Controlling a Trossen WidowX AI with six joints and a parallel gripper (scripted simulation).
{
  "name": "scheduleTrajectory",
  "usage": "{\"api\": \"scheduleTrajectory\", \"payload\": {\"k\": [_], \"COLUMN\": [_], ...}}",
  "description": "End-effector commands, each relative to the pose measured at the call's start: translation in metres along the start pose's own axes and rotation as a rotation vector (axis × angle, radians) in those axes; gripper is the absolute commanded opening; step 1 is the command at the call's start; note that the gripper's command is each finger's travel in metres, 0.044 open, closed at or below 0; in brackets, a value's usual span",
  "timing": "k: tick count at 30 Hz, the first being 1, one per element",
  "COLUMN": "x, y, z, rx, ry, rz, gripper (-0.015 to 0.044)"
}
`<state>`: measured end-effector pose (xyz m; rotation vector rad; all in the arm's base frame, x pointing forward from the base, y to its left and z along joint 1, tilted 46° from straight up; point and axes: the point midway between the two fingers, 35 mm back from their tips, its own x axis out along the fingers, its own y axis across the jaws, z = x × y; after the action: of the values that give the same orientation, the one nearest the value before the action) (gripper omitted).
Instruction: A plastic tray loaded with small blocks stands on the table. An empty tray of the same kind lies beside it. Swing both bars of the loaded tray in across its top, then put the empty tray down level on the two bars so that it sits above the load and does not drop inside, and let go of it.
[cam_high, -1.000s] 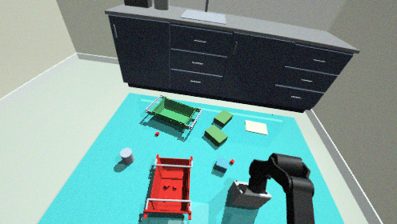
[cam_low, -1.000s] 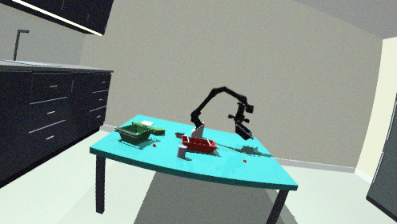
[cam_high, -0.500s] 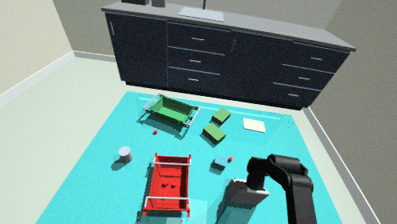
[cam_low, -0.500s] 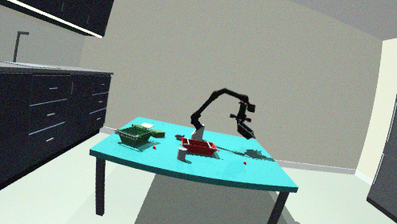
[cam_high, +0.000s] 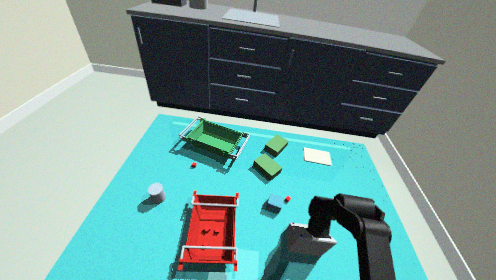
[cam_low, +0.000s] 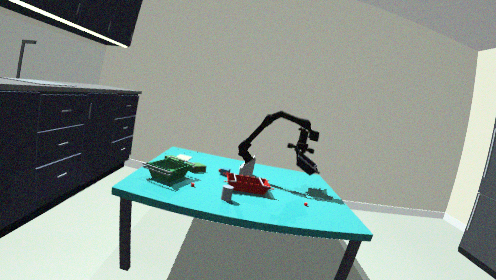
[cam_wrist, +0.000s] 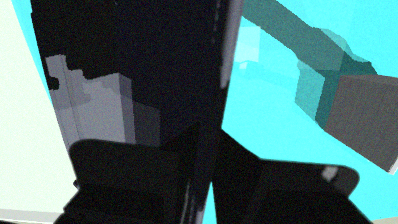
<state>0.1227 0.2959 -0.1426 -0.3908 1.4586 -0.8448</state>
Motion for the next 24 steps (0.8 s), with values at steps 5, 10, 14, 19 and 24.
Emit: {"api": "scheduleTrajectory", "payload": {"k": [5, 10, 14, 19, 24], "x": [-0.007, -0.013, -0.019, -0.025, -0.030], "y": [0.002, -0.003, -0.010, -0.020, -0.031], "z": [0.000, 0.017, 0.037, 0.062, 0.086], "rx": [0.009, 0.062, 0.124, 0.203, 0.282], "ry": [0.005, 0.008, 0.012, 0.016, 0.019], "rz": [0.024, 0.033, 0.043, 0.053, 0.061], "gripper": [0.0000, 0.0000, 0.0000, 0.0000, 0.0000]}}
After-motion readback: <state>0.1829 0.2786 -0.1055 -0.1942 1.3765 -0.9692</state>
